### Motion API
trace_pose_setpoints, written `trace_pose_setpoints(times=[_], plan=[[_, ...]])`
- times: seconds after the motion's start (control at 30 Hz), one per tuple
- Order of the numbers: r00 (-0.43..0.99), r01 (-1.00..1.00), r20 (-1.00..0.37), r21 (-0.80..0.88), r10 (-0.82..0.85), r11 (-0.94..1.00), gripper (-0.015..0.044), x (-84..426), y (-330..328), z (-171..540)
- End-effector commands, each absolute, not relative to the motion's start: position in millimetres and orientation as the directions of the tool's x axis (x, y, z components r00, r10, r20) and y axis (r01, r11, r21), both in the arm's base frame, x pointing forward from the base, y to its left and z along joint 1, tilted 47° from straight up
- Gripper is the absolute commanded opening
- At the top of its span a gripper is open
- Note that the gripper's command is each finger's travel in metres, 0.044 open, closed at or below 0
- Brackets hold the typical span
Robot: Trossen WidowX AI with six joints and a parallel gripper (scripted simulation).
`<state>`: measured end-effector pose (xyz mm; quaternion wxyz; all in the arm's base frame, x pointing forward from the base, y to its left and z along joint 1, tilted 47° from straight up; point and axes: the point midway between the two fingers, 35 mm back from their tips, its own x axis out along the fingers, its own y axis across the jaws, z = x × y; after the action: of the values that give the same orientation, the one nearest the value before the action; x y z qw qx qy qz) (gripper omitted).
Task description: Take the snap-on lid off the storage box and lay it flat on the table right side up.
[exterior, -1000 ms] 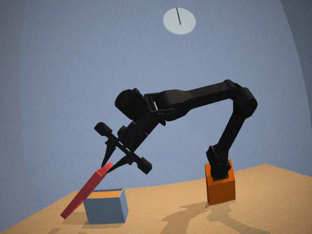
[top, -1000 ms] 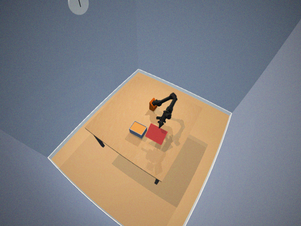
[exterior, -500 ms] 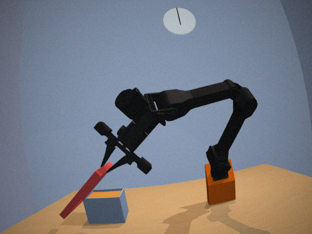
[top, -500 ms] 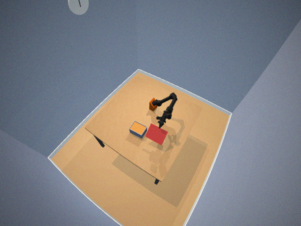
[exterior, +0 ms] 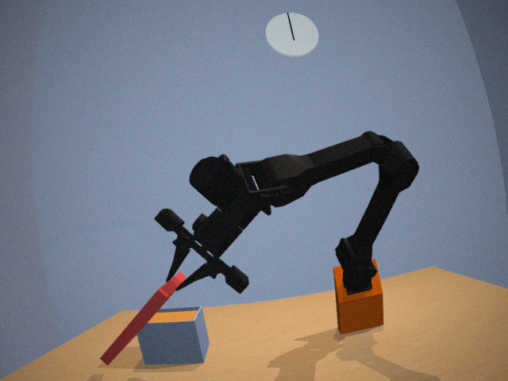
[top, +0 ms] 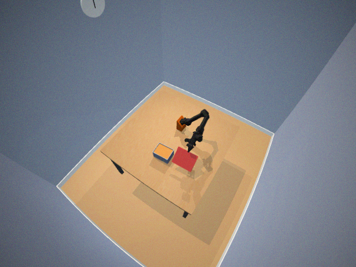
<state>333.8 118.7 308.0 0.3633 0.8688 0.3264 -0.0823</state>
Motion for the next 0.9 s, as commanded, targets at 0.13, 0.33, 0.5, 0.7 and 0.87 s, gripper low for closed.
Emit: trace_pose_setpoints(times=[0.13, 0.33, 0.5, 0.7, 0.87], plan=[[0.785, 0.613, -0.371, 0.581, 0.497, -0.535, 0.0000, 334, 120, 306], [0.785, 0.613, -0.371, 0.581, 0.497, -0.535, 0.0000, 334, 124, 303], [0.785, 0.613, -0.371, 0.581, 0.497, -0.535, 0.0000, 334, 127, 300], [0.785, 0.613, -0.370, 0.581, 0.497, -0.536, 0.0000, 334, 130, 297], [0.785, 0.613, -0.370, 0.581, 0.497, -0.536, 0.0000, 334, 133, 294]])
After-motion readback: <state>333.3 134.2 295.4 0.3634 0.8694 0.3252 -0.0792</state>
